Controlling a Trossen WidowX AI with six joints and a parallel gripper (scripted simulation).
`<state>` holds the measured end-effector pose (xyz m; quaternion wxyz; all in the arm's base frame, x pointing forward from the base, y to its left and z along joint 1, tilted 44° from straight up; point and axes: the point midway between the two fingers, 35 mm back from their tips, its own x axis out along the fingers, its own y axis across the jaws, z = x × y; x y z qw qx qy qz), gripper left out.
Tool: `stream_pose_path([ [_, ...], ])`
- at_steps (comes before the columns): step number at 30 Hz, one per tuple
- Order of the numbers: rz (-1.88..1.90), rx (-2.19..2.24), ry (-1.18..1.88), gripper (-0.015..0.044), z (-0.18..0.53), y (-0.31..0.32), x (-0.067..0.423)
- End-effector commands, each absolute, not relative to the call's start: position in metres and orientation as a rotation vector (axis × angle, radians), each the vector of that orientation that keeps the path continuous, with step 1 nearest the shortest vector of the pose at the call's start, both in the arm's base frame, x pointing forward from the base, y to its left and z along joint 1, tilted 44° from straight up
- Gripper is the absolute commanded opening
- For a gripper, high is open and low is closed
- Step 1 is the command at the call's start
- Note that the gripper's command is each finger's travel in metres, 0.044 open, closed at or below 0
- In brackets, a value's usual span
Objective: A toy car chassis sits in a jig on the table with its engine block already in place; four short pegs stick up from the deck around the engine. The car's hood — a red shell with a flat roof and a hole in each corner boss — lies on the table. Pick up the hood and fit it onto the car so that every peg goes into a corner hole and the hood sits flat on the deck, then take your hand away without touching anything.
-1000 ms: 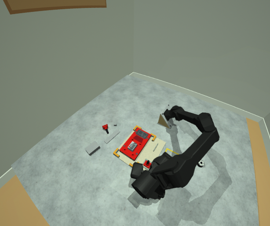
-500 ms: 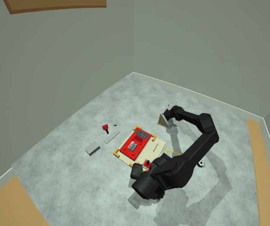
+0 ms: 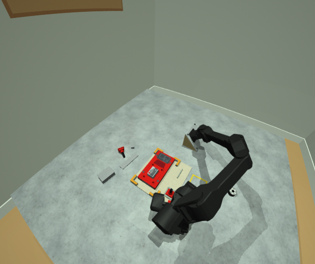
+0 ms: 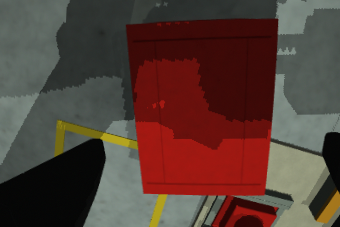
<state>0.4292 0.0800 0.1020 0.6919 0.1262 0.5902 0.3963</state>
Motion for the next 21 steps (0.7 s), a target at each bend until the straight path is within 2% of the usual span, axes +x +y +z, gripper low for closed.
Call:
stream_pose_path([
  [1, 0.886, 0.287, 1.327, 0.044, 0.0989, 0.084, 0.4275],
  [21, 0.887, 0.287, 1.326, 0.044, 0.0909, 0.0919, 0.4268],
])
